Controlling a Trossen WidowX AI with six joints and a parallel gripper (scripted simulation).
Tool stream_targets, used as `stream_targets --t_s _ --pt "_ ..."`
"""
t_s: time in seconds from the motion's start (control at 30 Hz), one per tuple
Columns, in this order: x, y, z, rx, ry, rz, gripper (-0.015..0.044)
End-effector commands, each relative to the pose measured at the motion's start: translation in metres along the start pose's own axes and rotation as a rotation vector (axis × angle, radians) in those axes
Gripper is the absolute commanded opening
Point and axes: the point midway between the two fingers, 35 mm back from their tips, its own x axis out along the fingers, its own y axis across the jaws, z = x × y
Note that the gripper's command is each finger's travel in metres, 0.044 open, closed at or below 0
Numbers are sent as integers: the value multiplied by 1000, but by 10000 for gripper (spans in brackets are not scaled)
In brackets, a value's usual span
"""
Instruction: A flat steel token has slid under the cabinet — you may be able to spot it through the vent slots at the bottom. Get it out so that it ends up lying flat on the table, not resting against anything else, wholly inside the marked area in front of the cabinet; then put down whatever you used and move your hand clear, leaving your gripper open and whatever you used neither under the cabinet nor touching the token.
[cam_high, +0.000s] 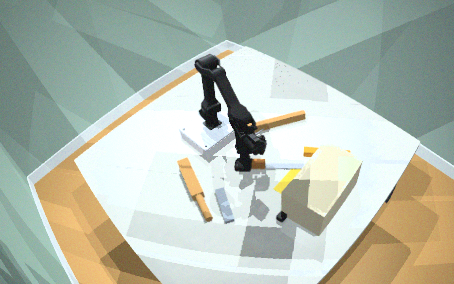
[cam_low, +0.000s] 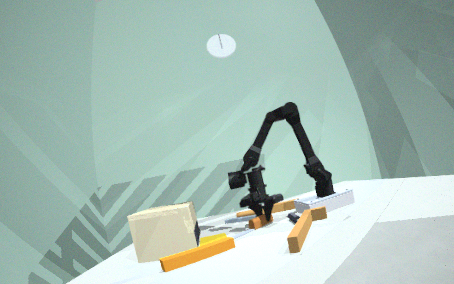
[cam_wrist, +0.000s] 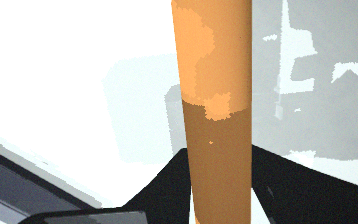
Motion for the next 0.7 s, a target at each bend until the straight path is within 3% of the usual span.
stream_targets --t_s 0.0,0.67 --pt "0 3 3 0 -4 -1 0" --pt "0 18 18 0 -6 1 0"
